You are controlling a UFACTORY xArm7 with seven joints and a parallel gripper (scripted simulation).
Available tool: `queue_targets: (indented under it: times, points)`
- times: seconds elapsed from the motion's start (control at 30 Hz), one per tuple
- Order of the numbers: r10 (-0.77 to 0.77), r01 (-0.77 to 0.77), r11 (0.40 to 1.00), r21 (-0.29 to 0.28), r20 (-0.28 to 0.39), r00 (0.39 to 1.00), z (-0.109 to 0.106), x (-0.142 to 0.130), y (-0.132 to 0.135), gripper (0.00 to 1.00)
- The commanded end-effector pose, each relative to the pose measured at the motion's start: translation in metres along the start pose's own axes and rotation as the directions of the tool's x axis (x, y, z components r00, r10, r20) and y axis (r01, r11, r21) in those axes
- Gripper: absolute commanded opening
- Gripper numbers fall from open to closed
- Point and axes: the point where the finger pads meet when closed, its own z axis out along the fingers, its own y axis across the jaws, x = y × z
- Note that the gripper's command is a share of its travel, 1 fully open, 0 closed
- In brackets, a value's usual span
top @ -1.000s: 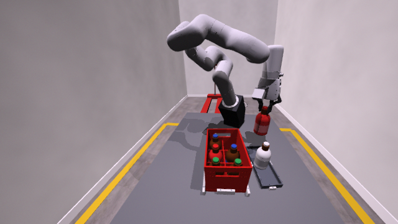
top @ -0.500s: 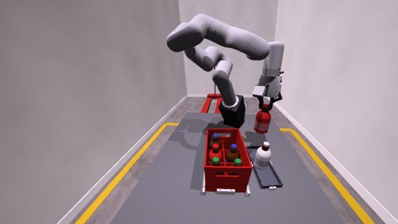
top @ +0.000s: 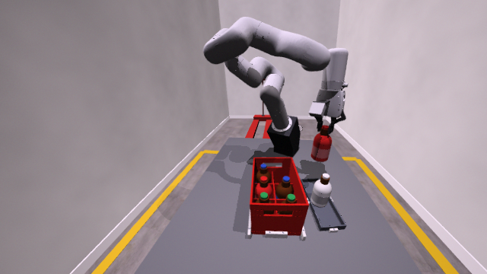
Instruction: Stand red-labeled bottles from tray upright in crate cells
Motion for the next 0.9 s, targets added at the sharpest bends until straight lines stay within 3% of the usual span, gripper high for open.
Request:
queue_targets:
  times: [0.0,0.87]
  points:
    - [0.0,0.0,1.0,0.004,0.001,1.0,-0.0015,0.0,-0.0012,0.0]
    - [0.0,0.0,1.0,0.004,0.0,1.0,-0.0015,0.0018,0.0004,0.0]
